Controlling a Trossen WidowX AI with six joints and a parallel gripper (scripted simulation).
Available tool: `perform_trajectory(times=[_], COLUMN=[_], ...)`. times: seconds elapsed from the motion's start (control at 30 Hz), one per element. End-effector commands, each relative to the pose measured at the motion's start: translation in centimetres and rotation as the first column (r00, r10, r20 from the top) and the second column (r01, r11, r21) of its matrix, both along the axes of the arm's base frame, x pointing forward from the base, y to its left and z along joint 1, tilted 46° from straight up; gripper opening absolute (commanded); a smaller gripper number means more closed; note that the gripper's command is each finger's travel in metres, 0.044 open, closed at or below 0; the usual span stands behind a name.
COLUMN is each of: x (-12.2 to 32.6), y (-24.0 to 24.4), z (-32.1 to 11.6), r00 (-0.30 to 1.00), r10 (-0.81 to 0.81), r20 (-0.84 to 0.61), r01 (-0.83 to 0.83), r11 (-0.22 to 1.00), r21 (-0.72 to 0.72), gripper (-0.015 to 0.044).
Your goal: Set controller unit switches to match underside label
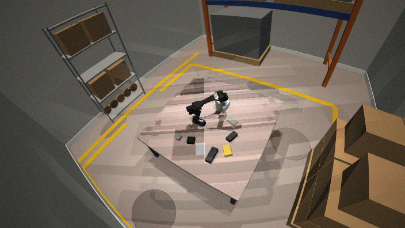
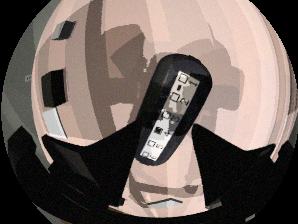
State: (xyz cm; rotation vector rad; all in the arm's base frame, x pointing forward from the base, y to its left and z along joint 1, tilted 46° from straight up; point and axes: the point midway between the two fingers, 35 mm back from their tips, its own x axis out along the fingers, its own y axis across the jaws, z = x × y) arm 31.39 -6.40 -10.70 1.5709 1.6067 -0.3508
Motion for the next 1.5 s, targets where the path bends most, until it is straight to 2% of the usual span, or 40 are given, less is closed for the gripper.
perform_trajectory(times=[0.0, 0.2, 0.37, 0.53, 1.13, 1.23, 1.47], x=[-0.4, -1.0, -1.6, -2.2, -2.2, -2.1, -1.0], y=[-0.4, -1.4, -2.2, -2.7, -2.8, -2.9, -3.8], z=[0.2, 0.5, 0.9, 1.3, 1.3, 1.2, -0.2], r00=[0.98, 0.841, 0.643, 0.434, 0.425, 0.463, 0.803], r10=[0.103, 0.313, 0.492, 0.64, 0.645, 0.622, 0.362], r20=[0.169, 0.442, 0.587, 0.634, 0.635, 0.631, 0.473], r01=[-0.097, -0.246, -0.316, -0.327, -0.326, -0.328, -0.267], r11=[0.994, 0.948, 0.868, 0.768, 0.763, 0.782, 0.929], r21=[-0.044, -0.203, -0.382, -0.551, -0.558, -0.53, -0.257], gripper=[0.0151, 0.0, 0.0, 0.0, 0.0, 0.0079, 0.0263])
